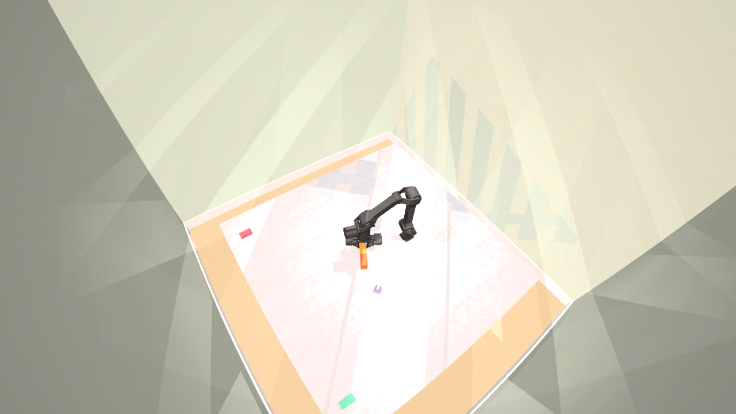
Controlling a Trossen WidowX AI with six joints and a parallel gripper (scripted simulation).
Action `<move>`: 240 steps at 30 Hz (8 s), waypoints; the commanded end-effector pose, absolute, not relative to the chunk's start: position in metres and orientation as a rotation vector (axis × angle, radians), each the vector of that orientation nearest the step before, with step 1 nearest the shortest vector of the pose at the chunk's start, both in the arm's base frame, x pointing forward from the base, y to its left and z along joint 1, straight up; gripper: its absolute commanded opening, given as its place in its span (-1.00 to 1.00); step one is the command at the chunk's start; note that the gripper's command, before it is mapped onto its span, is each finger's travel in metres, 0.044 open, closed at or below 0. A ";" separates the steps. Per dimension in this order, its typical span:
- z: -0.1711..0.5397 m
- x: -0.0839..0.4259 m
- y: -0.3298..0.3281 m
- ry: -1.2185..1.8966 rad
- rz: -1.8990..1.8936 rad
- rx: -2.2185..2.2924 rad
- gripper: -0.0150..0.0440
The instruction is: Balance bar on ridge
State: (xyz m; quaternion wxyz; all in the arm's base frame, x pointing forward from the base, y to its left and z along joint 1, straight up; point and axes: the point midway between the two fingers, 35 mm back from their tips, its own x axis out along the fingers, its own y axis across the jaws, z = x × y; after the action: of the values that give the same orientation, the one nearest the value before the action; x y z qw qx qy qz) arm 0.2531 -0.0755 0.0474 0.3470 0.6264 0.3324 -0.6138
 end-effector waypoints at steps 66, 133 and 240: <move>0.147 0.284 -0.028 1.058 -1.368 1.406 -0.49; 0.128 0.346 0.142 1.406 -0.742 0.789 -0.49; 0.101 0.347 0.142 1.406 -0.742 0.789 -0.49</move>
State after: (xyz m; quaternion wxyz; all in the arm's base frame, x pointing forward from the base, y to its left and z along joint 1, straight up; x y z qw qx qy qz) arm 0.3464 0.1414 0.1015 0.6312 0.3448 0.6137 -0.3256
